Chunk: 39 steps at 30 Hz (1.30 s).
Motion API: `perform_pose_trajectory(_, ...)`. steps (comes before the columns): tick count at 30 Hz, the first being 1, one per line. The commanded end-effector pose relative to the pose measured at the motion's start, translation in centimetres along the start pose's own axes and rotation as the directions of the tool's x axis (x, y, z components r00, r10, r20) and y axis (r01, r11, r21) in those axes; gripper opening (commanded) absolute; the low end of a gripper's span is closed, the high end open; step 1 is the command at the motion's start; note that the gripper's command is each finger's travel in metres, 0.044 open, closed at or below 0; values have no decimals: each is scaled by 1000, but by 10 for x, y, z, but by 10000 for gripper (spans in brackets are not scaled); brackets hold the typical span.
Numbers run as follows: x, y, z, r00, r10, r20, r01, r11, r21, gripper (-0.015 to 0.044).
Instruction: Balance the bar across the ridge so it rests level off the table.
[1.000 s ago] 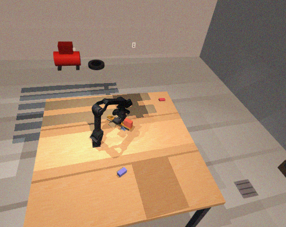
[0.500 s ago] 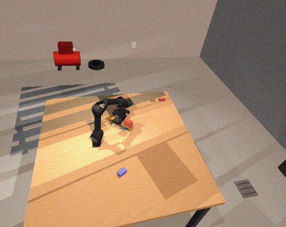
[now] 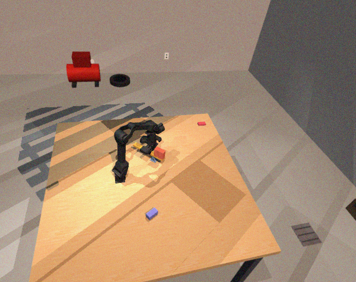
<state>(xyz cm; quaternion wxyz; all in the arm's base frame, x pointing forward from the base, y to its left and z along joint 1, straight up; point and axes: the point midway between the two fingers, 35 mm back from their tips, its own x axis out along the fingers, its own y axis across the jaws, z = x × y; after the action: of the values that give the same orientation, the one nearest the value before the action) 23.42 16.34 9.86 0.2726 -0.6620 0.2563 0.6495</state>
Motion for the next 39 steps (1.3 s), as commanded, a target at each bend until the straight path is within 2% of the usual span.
perform_pose_trajectory(1, 0, 0, 0, 1000, 0, 0, 0, 1000, 0, 167)
perform_pose_trajectory(39, 0, 0, 0, 1000, 0, 0, 0, 1000, 0, 185)
